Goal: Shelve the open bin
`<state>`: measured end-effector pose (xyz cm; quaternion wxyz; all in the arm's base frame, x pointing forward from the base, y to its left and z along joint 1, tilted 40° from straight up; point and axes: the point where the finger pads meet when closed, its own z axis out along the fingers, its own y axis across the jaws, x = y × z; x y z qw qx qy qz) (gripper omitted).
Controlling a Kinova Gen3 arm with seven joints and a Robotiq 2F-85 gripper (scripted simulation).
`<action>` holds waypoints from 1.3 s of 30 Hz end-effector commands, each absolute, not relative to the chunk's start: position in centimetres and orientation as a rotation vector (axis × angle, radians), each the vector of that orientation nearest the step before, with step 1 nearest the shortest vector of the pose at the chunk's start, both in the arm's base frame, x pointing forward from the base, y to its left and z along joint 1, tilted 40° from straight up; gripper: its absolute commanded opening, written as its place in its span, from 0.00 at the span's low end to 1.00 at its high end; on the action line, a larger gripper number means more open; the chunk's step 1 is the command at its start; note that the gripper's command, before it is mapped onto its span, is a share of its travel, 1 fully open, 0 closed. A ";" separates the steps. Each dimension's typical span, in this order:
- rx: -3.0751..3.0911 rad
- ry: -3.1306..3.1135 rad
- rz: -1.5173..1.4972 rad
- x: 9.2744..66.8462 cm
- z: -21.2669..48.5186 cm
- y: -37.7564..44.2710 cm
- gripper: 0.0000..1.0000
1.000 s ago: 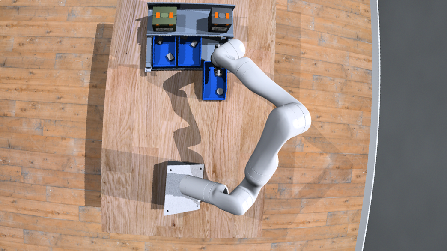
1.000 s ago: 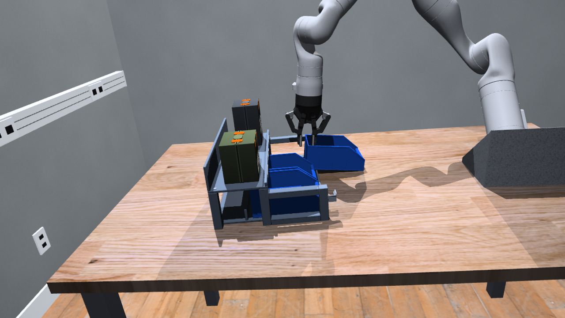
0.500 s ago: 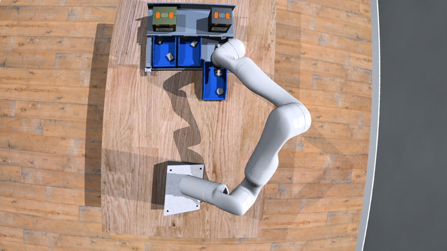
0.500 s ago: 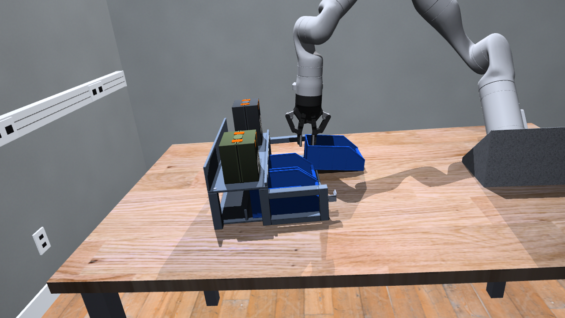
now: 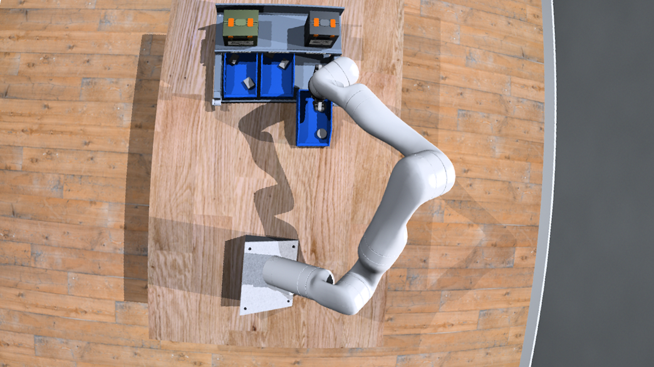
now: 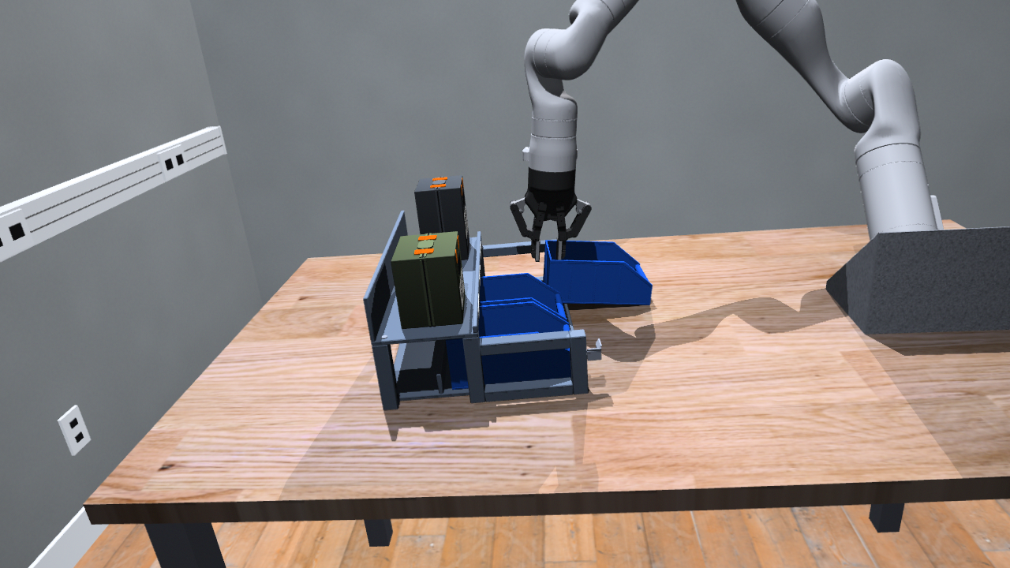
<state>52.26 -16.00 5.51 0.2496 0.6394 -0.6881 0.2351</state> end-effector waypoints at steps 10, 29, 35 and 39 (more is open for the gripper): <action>1.743 -1.874 0.642 52.3 5.6 -15.9 0.39; 1.743 -1.874 0.642 52.5 6.5 -15.2 0.39; 1.743 -1.874 0.642 52.8 7.9 -14.0 0.39; 1.743 -1.874 0.642 52.8 7.9 -14.0 0.39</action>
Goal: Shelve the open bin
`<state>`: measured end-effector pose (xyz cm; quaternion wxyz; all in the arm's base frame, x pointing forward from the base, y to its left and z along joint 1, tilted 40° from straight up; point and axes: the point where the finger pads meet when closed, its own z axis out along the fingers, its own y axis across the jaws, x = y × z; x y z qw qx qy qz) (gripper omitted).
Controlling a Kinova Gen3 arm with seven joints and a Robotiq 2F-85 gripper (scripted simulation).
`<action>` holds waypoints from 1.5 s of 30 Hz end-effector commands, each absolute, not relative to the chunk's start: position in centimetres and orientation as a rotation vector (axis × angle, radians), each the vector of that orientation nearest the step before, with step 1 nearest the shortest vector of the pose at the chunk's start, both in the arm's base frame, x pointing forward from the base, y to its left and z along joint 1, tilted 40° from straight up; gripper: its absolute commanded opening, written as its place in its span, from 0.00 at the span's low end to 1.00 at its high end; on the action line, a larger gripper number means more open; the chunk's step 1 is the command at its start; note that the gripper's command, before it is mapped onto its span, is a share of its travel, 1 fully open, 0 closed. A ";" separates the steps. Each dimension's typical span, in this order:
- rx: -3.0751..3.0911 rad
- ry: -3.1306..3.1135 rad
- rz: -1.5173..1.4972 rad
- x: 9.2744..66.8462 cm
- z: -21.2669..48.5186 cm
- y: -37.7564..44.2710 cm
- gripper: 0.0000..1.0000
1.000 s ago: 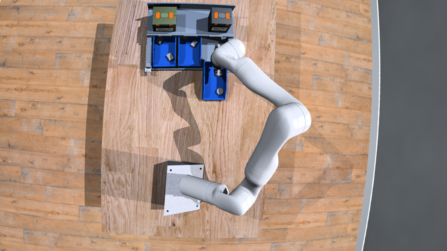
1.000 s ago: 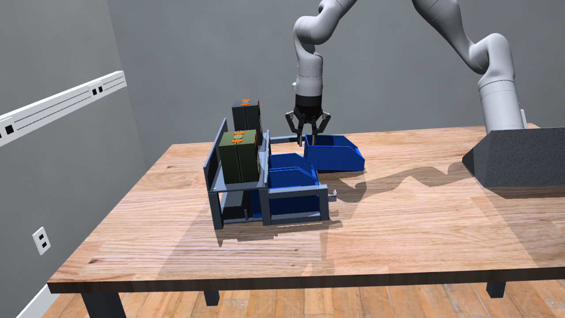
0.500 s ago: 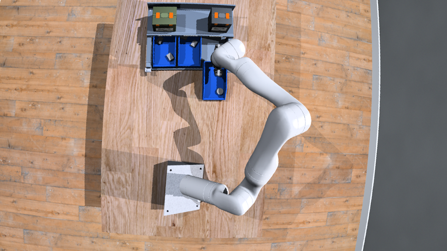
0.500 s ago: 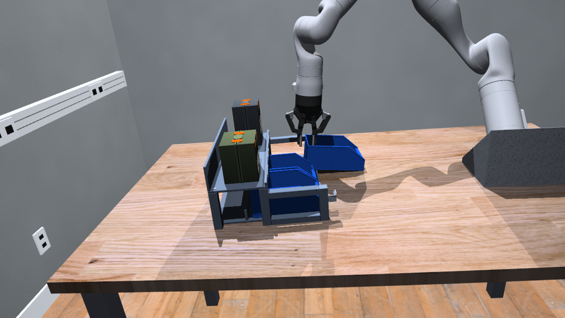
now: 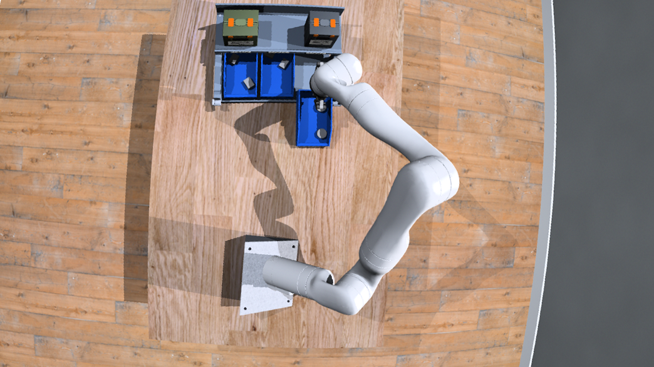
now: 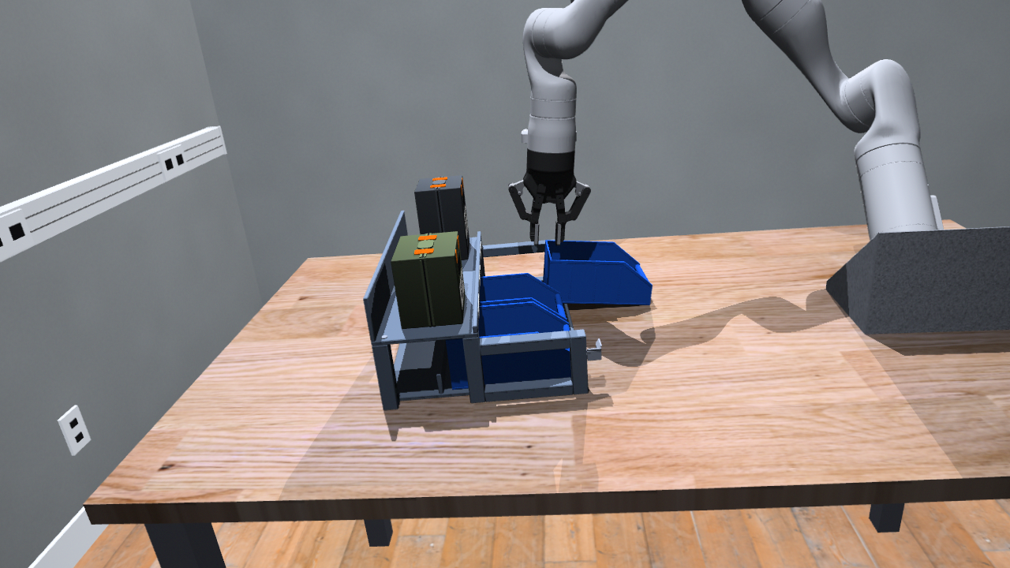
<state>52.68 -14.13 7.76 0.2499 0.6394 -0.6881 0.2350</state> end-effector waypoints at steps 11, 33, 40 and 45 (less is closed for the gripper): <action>1.743 -1.874 0.642 53.4 11.3 -11.2 0.39; 1.743 -1.874 0.642 53.5 11.9 -10.7 0.39; 1.743 -1.874 0.642 53.5 11.8 -10.8 0.39; 1.743 -1.874 0.642 53.4 11.4 -11.1 0.39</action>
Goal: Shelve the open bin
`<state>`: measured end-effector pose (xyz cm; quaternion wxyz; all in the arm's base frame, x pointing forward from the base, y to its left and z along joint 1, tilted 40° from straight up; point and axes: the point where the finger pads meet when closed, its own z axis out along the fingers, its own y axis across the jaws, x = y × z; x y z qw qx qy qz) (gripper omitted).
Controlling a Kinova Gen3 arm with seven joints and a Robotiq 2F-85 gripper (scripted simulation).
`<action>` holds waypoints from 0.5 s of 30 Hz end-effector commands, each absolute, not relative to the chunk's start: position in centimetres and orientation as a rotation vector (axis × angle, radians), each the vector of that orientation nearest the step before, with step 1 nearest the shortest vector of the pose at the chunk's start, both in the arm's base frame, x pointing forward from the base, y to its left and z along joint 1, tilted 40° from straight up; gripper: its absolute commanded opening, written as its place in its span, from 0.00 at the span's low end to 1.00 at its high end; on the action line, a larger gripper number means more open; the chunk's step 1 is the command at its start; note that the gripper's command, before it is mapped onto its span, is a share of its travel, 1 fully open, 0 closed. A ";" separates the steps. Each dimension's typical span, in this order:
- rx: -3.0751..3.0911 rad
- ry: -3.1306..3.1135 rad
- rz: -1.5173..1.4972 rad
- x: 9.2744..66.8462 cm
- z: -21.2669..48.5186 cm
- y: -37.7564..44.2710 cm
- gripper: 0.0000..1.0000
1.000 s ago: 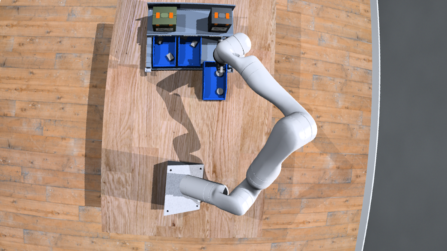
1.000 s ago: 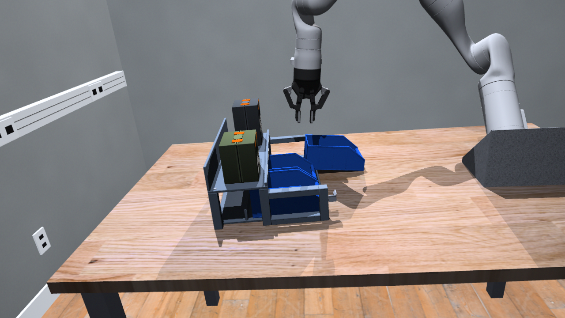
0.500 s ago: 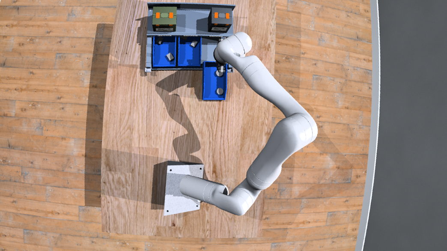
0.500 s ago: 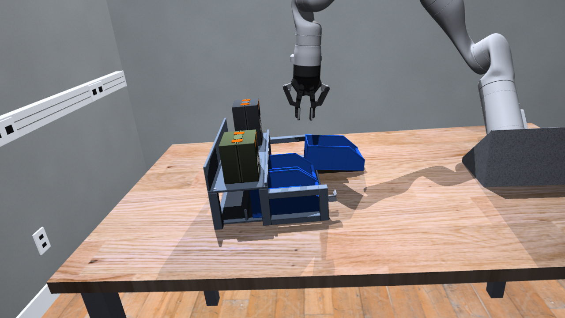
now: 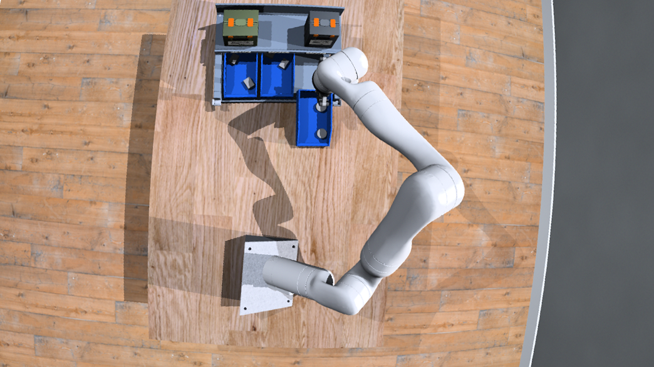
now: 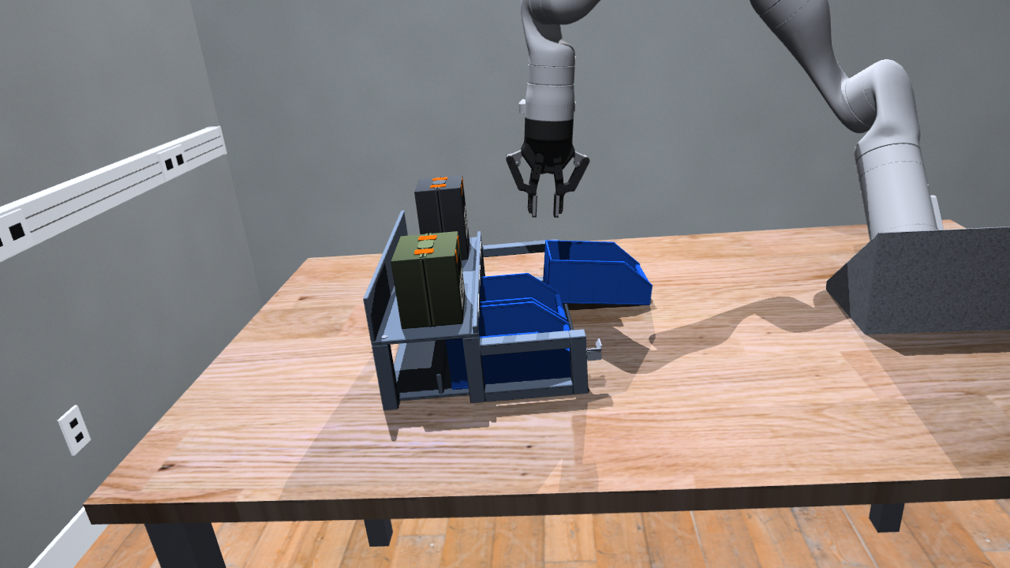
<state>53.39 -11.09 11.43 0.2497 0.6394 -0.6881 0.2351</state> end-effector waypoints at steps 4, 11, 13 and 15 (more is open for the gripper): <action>1.743 -1.874 0.642 53.4 11.4 -11.1 0.39; 1.743 -1.874 0.642 53.4 11.4 -11.1 0.39; 1.743 -1.874 0.642 53.4 11.3 -11.2 0.39; 1.743 -1.874 0.642 53.4 11.2 -11.3 0.39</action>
